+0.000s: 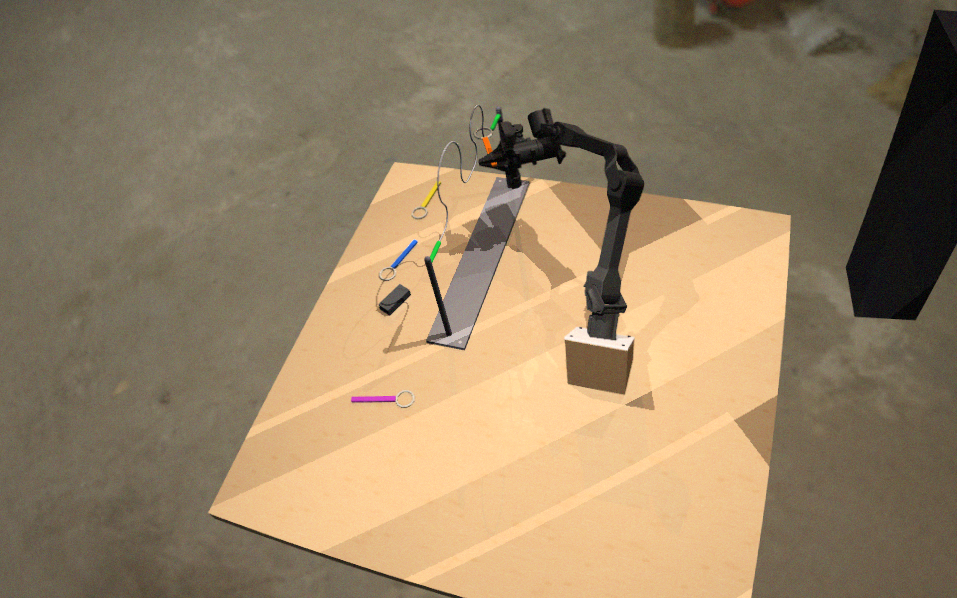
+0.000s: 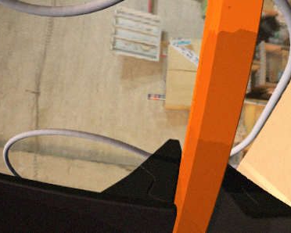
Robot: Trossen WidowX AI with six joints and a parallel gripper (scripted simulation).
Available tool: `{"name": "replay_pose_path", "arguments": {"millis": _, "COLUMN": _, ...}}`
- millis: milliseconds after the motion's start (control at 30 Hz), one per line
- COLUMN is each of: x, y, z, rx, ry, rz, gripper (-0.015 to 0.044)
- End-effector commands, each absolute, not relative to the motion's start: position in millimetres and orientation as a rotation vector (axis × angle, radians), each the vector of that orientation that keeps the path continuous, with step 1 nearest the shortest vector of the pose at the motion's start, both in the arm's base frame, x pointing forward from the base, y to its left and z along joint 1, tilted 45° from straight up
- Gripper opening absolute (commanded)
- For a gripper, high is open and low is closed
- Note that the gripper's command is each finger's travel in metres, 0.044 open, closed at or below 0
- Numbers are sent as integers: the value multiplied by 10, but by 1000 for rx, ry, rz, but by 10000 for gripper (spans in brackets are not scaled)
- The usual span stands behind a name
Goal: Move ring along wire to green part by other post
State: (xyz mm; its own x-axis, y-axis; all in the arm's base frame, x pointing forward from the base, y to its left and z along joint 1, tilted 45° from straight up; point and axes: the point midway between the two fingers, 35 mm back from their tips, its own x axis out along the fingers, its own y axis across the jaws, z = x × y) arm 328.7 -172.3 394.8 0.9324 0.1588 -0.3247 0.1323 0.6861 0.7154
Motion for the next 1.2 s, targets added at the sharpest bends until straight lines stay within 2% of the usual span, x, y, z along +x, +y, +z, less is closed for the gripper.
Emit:
{"name": "replay_pose_path", "arguments": {"millis": 0, "x": 3305, "y": -1602, "z": 4072, "rx": 922, "ry": 364, "rz": 55, "gripper": -150}}
{"name": "replay_pose_path", "arguments": {"millis": 600, "x": 3340, "y": -1376, "z": 4514, "rx": 1209, "ry": 312, "rz": 141, "gripper": -150}}
{"name": "replay_pose_path", "arguments": {"millis": 1167, "x": 3340, "y": -1365, "z": 4600, "rx": 1138, "ry": 329, "rz": 116, "gripper": -150}}
